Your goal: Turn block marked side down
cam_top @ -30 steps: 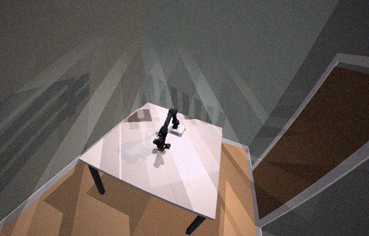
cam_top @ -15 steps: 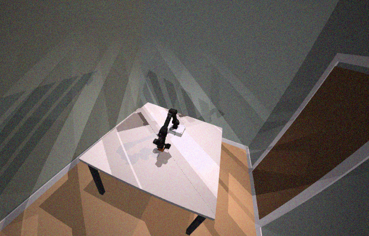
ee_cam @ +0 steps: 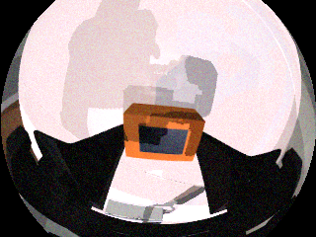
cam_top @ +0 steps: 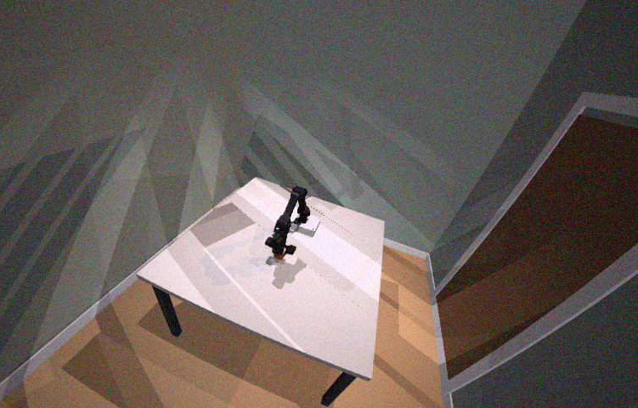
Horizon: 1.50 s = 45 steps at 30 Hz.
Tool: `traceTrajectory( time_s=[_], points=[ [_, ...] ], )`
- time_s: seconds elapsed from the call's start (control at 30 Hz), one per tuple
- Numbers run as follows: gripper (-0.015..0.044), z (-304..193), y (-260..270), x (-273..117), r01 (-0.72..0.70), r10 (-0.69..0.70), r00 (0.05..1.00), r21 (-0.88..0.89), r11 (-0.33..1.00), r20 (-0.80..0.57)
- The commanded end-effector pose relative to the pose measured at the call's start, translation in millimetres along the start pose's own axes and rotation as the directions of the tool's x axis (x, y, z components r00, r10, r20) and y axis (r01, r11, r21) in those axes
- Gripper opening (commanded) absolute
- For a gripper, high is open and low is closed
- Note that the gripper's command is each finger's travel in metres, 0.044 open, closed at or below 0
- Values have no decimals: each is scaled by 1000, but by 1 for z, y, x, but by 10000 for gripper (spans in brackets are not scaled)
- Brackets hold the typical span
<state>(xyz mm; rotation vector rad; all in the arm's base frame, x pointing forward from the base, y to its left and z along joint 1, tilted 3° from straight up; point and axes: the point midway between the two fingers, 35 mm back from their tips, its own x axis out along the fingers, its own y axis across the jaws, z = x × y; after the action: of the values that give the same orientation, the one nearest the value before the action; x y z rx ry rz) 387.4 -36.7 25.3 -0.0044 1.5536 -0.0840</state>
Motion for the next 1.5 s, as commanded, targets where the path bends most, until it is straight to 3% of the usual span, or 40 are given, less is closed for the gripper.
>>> traceTrajectory(
  time_s=[0.0,0.6,1.23,1.47],
  points=[
    [0,3,-1,-7,3,-3,1000,-2,1000,14],
    [0,7,0,3,-1,1,965,-1,1000,263],
    [0,-2,0,2,3,-1,857,-2,1000,516],
    [0,0,0,5,2,-1,834,-2,1000,552]
  ],
)
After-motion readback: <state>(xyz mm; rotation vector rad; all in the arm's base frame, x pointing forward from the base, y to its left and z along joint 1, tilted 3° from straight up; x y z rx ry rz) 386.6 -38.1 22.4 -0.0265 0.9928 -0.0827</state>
